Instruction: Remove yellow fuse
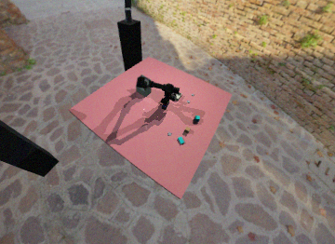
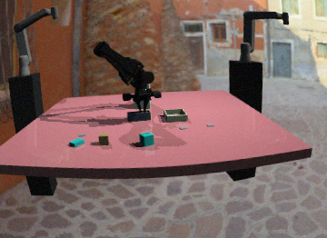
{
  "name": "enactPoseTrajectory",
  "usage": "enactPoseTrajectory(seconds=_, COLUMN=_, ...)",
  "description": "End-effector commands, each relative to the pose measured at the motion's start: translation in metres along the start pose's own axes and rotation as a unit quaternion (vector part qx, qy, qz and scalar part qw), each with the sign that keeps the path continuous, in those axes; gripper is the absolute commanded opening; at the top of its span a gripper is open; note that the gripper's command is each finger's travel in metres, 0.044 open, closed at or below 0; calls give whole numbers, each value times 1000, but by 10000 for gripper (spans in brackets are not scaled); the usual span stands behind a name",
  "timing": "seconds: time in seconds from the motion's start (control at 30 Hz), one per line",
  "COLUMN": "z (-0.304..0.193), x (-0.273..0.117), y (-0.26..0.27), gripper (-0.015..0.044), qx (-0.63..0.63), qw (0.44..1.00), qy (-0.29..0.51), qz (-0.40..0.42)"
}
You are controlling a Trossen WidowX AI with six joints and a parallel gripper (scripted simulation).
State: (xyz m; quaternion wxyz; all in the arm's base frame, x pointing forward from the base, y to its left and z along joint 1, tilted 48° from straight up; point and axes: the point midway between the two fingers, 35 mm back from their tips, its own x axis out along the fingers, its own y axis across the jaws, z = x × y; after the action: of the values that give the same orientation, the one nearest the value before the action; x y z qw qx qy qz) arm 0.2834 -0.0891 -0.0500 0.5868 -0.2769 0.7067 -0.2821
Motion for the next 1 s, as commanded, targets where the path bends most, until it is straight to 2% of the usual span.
enactPoseTrajectory(seconds=0.0, z=-1, x=1, y=-1, gripper=70, qx=-2, qw=1000, qy=1, qz=-3)
enactPoseTrajectory(seconds=0.4, z=0, x=0, y=0, gripper=0, qx=0, qw=1000, qy=1, qz=0)
enactPoseTrajectory(seconds=0.97, z=0, x=-6, y=0, gripper=0, qx=0, qw=1000, qy=0, qz=0)
